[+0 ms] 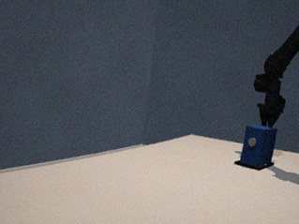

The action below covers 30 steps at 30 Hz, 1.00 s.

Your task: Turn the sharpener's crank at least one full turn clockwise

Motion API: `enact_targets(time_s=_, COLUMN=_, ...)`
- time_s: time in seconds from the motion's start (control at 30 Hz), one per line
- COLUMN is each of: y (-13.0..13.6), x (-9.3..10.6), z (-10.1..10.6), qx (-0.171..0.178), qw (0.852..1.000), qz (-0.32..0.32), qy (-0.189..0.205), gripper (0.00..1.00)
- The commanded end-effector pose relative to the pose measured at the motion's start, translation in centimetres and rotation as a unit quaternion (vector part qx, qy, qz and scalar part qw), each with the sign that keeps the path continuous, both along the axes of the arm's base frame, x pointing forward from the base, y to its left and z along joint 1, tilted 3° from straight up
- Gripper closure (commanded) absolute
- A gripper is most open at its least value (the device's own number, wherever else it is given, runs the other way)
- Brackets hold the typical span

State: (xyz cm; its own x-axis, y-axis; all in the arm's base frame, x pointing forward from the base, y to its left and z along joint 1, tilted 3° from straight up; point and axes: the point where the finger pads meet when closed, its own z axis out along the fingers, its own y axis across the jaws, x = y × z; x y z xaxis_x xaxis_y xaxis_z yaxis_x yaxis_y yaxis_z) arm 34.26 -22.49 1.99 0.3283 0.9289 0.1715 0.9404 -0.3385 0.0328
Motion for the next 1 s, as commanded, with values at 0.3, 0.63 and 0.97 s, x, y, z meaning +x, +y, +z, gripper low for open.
enact_targets(time_s=0.3, y=-0.8, x=2.4, z=-1.4, qx=-0.007, qw=1.0, qz=-0.002, qy=-0.012, gripper=0.85)
enact_targets(time_s=0.63, y=-0.5, x=1.9, z=-3.0, qx=-0.003, qw=1.0, qz=-0.005, qy=-0.006, gripper=0.85)
enact_targets(time_s=0.97, y=0.2, x=0.7, z=-5.1, qx=0.003, qw=1.0, qz=-0.006, qy=0.003, gripper=0.85)
